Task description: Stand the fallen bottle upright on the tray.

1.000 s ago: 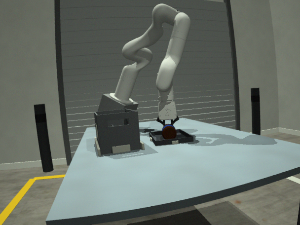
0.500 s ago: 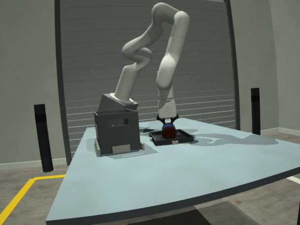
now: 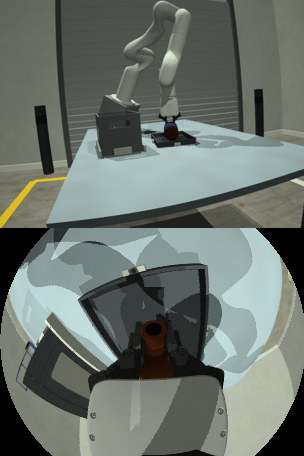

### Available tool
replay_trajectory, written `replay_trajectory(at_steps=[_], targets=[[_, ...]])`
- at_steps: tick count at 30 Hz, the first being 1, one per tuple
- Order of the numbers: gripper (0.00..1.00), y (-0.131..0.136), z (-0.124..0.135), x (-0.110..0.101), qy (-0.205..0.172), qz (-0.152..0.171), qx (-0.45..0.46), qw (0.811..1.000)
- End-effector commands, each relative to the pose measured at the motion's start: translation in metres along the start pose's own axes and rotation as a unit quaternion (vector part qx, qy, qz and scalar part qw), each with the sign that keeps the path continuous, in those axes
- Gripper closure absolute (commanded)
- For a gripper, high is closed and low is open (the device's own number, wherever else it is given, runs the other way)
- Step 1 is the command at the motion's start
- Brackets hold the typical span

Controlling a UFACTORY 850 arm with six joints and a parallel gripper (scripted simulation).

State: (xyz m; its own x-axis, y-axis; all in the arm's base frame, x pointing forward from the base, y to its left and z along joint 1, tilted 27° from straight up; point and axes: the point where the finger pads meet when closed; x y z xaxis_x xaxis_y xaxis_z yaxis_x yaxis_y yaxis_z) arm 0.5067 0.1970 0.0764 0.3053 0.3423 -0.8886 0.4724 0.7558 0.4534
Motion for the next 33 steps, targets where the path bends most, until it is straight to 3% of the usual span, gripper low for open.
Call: replay_trajectory(at_steps=[1,33], targets=[[1.0,0.001,0.0,-0.008,0.0,0.0,0.0,1.0],[1.0,0.001,0.0,-0.059,0.0,0.0,0.0,1.0]])
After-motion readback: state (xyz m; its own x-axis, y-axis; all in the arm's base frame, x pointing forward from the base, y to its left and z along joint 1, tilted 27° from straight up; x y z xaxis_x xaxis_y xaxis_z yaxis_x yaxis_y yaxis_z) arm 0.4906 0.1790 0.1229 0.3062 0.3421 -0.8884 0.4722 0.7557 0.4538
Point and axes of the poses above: the point where the finger pads meet when closed, its own x axis out along the fingers, its own y axis across the jaws, z = x × y, and after that the axes turned 14 degrees about x, right-handed
